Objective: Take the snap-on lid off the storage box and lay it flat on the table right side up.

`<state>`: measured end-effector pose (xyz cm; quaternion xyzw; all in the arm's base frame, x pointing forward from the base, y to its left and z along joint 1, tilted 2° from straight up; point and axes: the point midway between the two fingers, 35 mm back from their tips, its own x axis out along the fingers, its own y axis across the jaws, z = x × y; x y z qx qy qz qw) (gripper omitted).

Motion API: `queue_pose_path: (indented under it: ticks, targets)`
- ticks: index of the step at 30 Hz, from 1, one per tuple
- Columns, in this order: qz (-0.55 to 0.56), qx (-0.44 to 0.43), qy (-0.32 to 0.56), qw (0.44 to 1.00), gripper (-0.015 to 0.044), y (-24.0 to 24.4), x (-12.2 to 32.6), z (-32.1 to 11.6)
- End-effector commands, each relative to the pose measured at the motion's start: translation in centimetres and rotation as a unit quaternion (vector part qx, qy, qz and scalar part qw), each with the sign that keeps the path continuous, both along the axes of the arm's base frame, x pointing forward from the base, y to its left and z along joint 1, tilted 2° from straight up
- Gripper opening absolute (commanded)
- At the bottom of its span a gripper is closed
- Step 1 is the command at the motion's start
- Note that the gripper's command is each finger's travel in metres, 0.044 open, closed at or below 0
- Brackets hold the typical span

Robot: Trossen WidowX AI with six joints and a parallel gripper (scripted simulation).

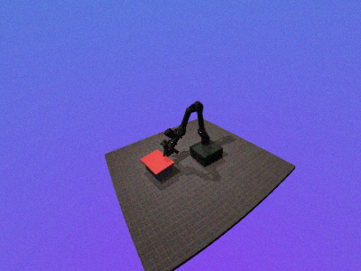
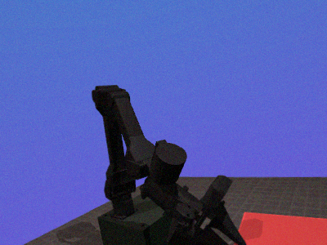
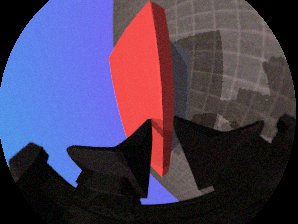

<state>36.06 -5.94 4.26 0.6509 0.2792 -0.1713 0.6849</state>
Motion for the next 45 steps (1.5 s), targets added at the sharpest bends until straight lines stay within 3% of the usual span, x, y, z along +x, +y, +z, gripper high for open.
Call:
queue_pose_path:
  ticks: [1,45]
  targets:
    - [0.0,-0.001,-0.002,1.0,0.0,-0.01,-0.01,0.31]
    - [0.0,0.0,-0.002,1.0,0.0,0.0,0.1,0.74]
